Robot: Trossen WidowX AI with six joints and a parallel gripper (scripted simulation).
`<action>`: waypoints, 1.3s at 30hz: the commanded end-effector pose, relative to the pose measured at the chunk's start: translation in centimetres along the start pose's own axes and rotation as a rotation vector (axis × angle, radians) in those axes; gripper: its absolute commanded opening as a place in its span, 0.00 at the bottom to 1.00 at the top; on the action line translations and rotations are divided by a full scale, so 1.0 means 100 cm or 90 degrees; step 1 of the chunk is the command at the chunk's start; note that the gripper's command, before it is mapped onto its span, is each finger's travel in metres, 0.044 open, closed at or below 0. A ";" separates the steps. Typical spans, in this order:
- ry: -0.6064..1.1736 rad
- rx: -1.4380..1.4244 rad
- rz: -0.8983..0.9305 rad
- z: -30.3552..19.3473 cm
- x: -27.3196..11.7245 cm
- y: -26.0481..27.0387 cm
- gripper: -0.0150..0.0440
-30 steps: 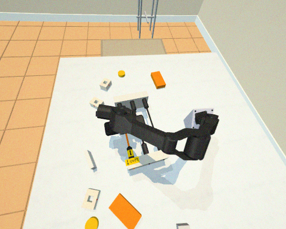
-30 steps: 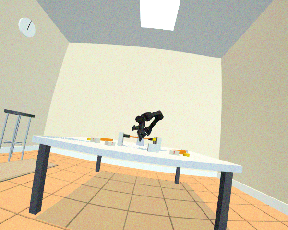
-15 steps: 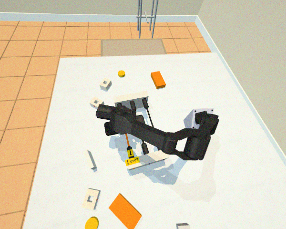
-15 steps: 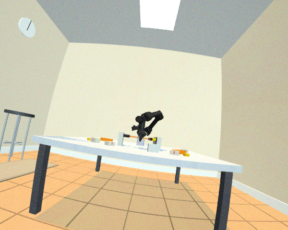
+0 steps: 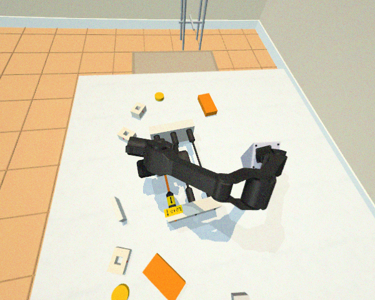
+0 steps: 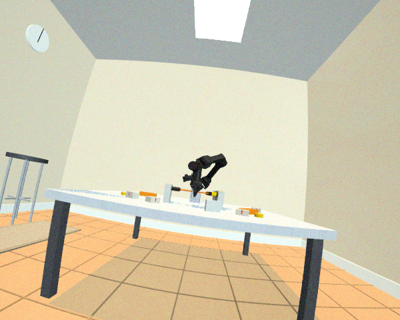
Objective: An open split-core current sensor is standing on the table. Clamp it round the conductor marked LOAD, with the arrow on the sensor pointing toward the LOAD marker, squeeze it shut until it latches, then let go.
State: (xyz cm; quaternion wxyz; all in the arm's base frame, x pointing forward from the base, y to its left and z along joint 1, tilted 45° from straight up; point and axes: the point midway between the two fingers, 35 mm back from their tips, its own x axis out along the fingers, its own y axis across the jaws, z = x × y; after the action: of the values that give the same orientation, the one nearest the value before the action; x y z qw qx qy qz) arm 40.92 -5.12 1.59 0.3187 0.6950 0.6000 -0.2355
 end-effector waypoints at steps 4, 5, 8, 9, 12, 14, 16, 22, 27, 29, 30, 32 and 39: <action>0.000 0.001 0.000 0.000 0.000 0.000 0.25; 0.000 0.001 0.000 0.000 0.000 0.000 0.25; 0.000 0.001 0.000 0.000 0.000 0.000 0.25; 0.000 0.001 0.000 0.000 0.000 0.000 0.25; 0.000 0.001 0.000 0.000 0.000 0.000 0.25; -0.001 0.000 0.006 0.000 0.000 0.000 0.25; -0.002 0.001 0.021 0.001 -0.001 0.001 0.25; -0.004 0.004 0.093 0.002 -0.007 0.002 0.25; -0.002 0.004 0.152 0.001 -0.013 0.000 0.25; -0.001 0.004 0.160 0.001 -0.013 0.000 0.25; -0.001 0.004 0.160 0.001 -0.013 0.000 0.25; -0.001 0.004 0.160 0.001 -0.013 0.000 0.25; -0.001 0.004 0.160 0.001 -0.013 0.000 0.25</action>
State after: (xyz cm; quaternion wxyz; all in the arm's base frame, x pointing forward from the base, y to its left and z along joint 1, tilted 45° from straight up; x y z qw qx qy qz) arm 40.77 -5.29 1.92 0.3445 0.7584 0.5170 -0.1974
